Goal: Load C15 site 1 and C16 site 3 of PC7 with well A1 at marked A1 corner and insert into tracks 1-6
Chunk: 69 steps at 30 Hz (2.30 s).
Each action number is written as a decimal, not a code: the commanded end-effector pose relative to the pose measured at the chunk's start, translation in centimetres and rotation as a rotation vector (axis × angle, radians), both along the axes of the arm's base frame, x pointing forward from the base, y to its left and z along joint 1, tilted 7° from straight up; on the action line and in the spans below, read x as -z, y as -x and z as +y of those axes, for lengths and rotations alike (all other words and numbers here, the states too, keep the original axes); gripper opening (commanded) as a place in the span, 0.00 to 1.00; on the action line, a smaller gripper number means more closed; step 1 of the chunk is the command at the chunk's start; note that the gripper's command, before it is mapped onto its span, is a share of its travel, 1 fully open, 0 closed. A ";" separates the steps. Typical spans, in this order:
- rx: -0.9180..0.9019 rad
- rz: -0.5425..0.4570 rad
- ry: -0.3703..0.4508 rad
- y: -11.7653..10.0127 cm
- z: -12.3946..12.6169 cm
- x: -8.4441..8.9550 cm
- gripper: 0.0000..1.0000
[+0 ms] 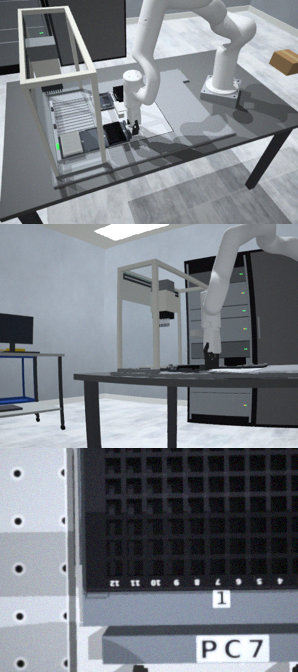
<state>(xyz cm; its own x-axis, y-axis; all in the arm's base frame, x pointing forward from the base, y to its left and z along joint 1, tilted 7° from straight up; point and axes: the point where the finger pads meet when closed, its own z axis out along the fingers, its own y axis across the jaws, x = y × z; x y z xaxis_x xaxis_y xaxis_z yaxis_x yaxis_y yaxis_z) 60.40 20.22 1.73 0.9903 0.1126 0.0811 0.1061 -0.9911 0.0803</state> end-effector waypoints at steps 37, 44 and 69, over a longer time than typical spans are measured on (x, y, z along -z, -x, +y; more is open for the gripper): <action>0.000 -0.002 -0.001 0.4 0.4 -4.9 0.82; 0.000 -0.002 -0.001 0.5 0.5 -6.0 0.82; 0.000 -0.002 -0.001 0.9 0.7 -9.5 0.82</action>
